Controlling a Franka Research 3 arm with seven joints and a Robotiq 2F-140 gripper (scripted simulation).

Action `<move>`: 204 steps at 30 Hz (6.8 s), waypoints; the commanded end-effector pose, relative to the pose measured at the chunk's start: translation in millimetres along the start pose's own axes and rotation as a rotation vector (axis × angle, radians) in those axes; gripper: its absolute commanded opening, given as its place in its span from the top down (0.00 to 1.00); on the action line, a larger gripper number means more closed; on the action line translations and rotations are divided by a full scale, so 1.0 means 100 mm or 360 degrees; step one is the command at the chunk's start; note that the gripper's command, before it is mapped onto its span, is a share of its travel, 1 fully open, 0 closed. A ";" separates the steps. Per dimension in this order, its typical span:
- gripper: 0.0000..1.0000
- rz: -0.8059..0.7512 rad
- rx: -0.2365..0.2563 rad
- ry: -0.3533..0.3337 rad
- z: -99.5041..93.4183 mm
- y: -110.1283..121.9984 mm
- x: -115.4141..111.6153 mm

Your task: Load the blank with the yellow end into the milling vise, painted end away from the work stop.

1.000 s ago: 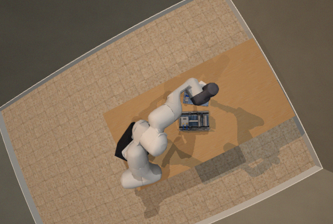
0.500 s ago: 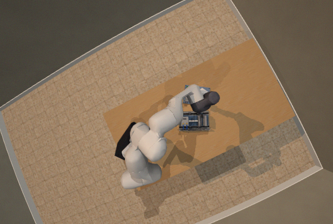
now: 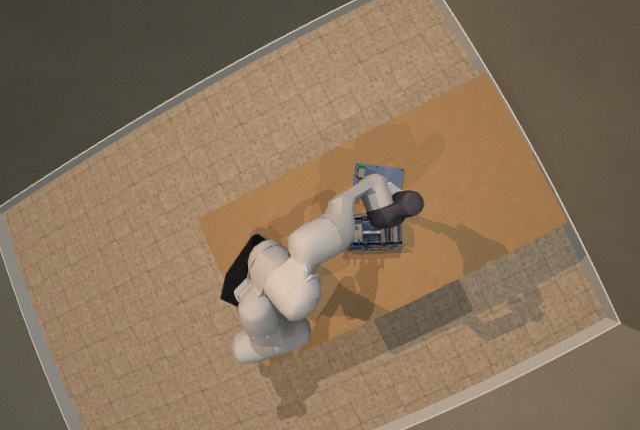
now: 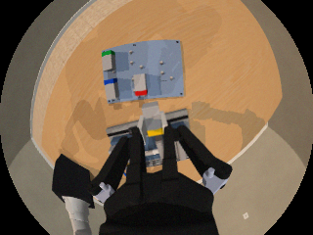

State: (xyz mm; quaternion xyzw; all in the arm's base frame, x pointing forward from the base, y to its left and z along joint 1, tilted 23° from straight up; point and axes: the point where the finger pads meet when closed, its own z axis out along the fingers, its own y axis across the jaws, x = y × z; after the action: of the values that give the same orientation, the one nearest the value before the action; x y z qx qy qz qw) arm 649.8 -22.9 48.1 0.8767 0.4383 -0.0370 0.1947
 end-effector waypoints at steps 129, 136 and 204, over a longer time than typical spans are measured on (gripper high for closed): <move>1.00 -0.0097 -0.0037 0.0020 -0.02 0.29 -1.43; 1.00 -0.0093 -0.0038 0.0023 -0.03 0.29 -1.40; 1.00 -0.0093 -0.0038 0.0023 0.22 0.30 -1.42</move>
State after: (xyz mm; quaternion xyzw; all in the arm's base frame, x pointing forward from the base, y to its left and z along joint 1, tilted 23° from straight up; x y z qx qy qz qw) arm 589.4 -155.0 69.7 0.8624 0.4635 -0.0305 0.2014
